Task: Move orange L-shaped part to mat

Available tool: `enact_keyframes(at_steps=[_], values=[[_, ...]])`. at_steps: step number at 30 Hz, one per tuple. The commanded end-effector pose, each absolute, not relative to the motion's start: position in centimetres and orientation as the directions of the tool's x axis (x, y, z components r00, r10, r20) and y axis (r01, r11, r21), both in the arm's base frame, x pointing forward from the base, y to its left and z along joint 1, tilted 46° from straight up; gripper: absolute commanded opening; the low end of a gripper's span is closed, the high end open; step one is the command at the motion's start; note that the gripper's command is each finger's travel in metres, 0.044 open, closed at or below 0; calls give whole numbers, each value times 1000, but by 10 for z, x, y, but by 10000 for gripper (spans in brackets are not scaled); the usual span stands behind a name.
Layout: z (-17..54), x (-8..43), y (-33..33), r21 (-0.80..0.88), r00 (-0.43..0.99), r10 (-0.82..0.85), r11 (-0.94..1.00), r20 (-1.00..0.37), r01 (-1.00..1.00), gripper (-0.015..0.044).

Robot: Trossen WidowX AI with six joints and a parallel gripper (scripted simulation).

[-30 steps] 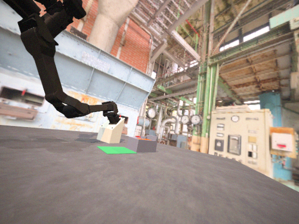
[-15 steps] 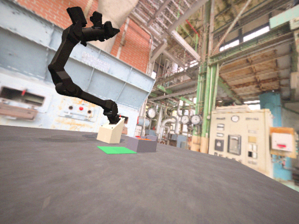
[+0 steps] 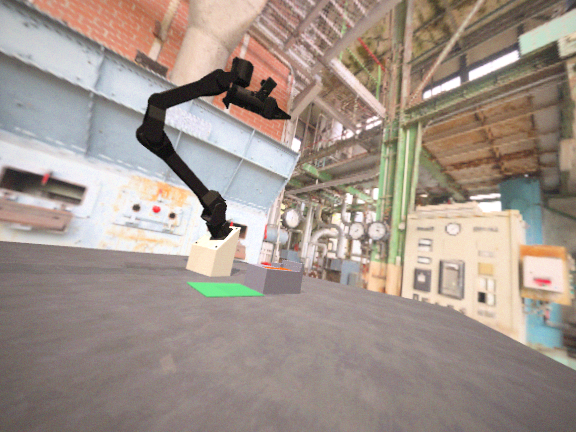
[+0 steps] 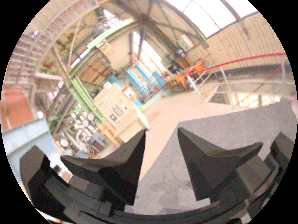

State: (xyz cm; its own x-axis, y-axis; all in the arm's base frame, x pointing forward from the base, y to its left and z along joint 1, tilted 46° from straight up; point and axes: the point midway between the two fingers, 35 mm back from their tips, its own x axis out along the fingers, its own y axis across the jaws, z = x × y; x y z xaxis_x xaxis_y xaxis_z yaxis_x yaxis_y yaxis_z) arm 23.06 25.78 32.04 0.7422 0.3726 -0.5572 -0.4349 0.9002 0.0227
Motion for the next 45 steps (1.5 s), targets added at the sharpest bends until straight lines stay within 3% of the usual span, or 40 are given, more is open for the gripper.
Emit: enact_keyframes(at_steps=[1, 13, 25, 45], values=[[256, 265, 245, -30, 707, 176, 963, -685, -269, 180], [91, 312, 163, -301, 388, -349, 936, -853, 181, 180], [-31, 275, 43, -673, -129, -693, 612, -709, 415, 180], [-84, 263, -11, -680, -136, -698, 603, -703, 416, 180]])
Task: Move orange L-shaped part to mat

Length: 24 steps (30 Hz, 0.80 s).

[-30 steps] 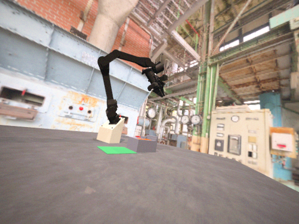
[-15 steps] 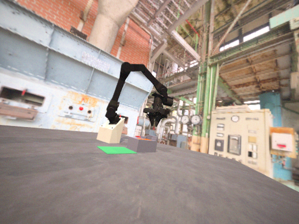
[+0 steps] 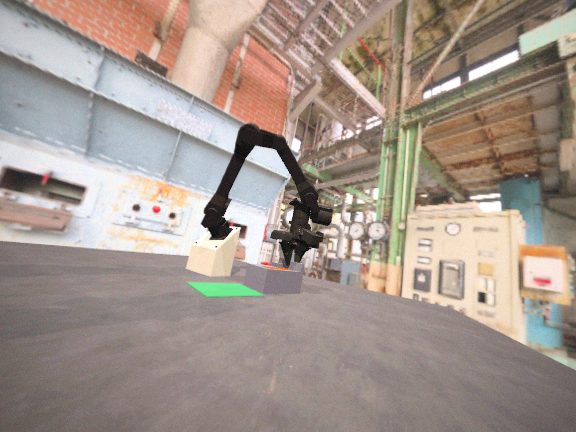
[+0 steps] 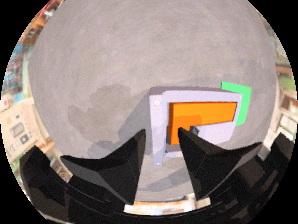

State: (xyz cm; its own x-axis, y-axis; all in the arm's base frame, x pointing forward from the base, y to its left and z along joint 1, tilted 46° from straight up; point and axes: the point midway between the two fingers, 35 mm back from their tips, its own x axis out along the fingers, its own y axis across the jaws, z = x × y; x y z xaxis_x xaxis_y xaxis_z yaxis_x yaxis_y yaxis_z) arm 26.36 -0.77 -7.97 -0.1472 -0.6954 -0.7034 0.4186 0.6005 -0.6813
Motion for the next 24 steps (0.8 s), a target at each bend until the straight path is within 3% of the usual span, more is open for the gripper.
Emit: enact_keyframes(at_steps=[1, 24], values=[[-84, 263, -11, -680, -136, -698, 603, -703, 416, 180], [-104, 260, -32, -681, -136, -699, 603, -702, 416, 180]])
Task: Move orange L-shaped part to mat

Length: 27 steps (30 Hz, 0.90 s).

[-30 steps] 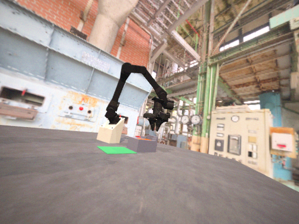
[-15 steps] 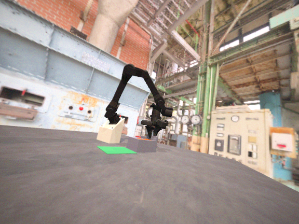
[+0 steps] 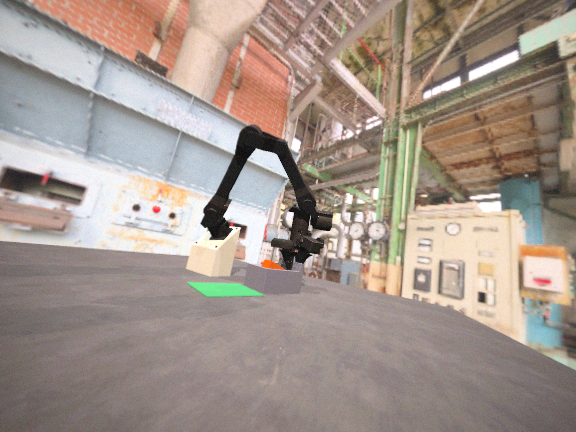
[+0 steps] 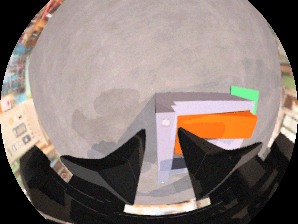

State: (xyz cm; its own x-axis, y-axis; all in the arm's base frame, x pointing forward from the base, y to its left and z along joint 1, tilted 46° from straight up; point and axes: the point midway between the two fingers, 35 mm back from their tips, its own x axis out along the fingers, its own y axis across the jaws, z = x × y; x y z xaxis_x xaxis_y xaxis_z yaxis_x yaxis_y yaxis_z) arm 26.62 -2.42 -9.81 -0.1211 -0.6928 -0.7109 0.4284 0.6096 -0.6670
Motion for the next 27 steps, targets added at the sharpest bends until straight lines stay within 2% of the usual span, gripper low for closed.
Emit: enact_keyframes(at_steps=[1, 27], values=[[-105, 259, -33, -681, -136, -699, 602, -702, 416, 180], [-109, 258, -37, -682, -136, -700, 602, -701, 416, 180]])
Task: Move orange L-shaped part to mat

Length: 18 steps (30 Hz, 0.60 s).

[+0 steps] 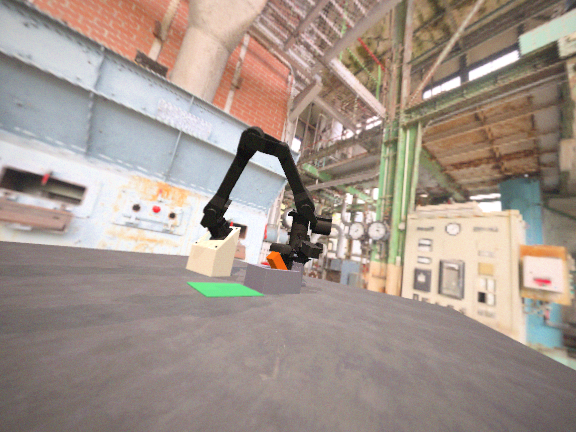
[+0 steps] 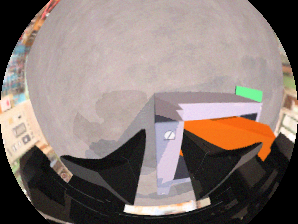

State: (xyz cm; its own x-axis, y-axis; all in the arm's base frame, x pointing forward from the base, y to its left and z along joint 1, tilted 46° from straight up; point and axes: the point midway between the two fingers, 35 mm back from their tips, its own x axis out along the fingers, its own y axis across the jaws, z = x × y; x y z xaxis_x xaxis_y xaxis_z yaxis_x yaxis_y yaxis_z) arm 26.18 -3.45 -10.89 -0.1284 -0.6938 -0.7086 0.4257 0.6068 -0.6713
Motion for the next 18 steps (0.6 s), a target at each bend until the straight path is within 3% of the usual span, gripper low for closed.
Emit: enact_keyframes(at_steps=[1, 18], values=[[-109, 258, -37, -682, -136, -700, 602, -701, 416, 180], [-107, 265, -19, -680, -136, -699, 603, -702, 417, 180]])
